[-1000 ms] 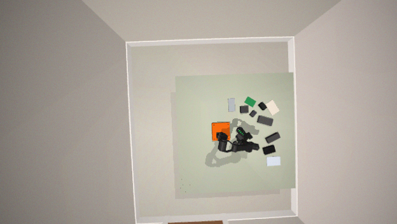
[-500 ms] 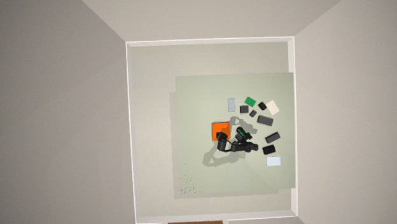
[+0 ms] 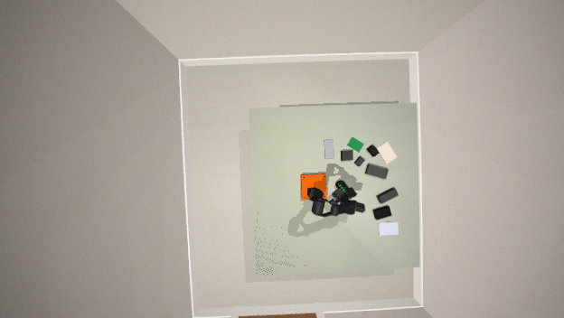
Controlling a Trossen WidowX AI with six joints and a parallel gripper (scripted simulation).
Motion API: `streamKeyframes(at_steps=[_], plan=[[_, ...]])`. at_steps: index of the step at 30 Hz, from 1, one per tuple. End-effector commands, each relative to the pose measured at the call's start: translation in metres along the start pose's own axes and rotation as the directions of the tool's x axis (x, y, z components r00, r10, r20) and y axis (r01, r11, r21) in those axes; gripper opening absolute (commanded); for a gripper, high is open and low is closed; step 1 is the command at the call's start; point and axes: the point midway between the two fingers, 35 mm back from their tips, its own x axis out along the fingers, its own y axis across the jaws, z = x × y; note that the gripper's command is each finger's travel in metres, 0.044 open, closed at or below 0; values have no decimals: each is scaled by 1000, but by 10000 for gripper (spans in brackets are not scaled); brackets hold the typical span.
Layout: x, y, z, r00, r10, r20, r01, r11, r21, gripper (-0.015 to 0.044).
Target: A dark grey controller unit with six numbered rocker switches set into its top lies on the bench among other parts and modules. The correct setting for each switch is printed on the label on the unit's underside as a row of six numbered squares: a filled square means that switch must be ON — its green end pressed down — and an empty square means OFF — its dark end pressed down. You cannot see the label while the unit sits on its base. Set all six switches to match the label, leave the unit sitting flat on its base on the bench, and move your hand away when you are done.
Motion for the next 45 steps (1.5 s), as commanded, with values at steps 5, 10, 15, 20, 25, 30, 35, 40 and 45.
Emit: streamKeyframes(at_steps=[5, 10, 15, 20, 25, 30, 35, 40, 45], plan=[[16, 5, 3, 1000, 0, 10, 0, 1000, -2, 0], [22, 6, 3, 1000, 0, 10, 0, 1000, -2, 0], [22, 6, 3, 1000, 0, 10, 0, 1000, -2, 0], [23, 4, 3, 1000, 0, 10, 0, 1000, -2, 0], [23, 2, 3, 1000, 0, 10, 0, 1000, -2, 0], [23, 1, 3, 1000, 0, 10, 0, 1000, -2, 0], [24, -2, 3, 1000, 0, 10, 0, 1000, -2, 0], [25, -8, 3, 1000, -1, 10, 1, 1000, -2, 0], [26, -15, 2, 1000, -1, 10, 1, 1000, -2, 0]])
